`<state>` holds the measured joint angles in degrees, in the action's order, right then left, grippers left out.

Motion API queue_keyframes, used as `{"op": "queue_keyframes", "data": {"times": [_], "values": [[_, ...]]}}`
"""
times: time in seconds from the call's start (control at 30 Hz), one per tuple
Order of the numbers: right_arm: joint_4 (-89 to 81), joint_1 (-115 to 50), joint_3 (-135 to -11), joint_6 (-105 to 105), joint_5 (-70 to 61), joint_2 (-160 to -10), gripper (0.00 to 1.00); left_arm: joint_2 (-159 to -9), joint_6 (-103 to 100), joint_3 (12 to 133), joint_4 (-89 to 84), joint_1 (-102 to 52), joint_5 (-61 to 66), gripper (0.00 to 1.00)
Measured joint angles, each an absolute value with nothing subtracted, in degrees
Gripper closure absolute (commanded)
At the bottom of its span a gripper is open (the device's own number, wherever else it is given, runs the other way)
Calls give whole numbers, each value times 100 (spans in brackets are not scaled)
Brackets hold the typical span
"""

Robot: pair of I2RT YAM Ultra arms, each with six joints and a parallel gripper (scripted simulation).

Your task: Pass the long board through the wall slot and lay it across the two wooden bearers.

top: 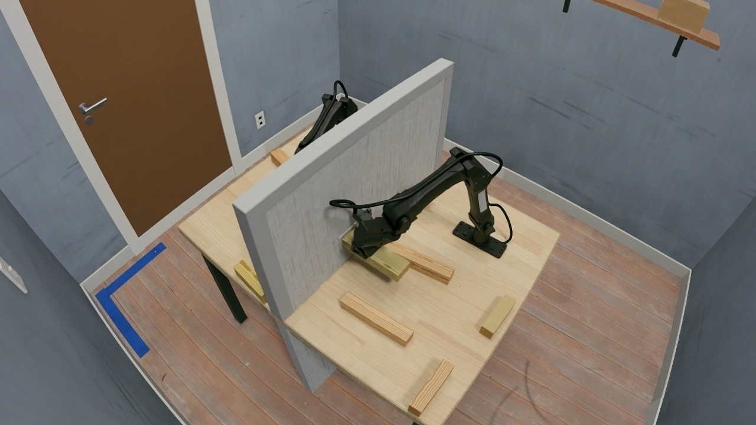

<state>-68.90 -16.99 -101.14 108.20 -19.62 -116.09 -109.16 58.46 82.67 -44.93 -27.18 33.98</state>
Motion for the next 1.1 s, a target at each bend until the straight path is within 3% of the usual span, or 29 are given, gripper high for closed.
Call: {"op": "queue_keyframes", "data": {"times": [1.1], "values": [[-7402, -1651, -10619, 10763, -2117, -11629, 22, -10919, 5846, 8267, -4493, -2716, 3395, 100]]}}
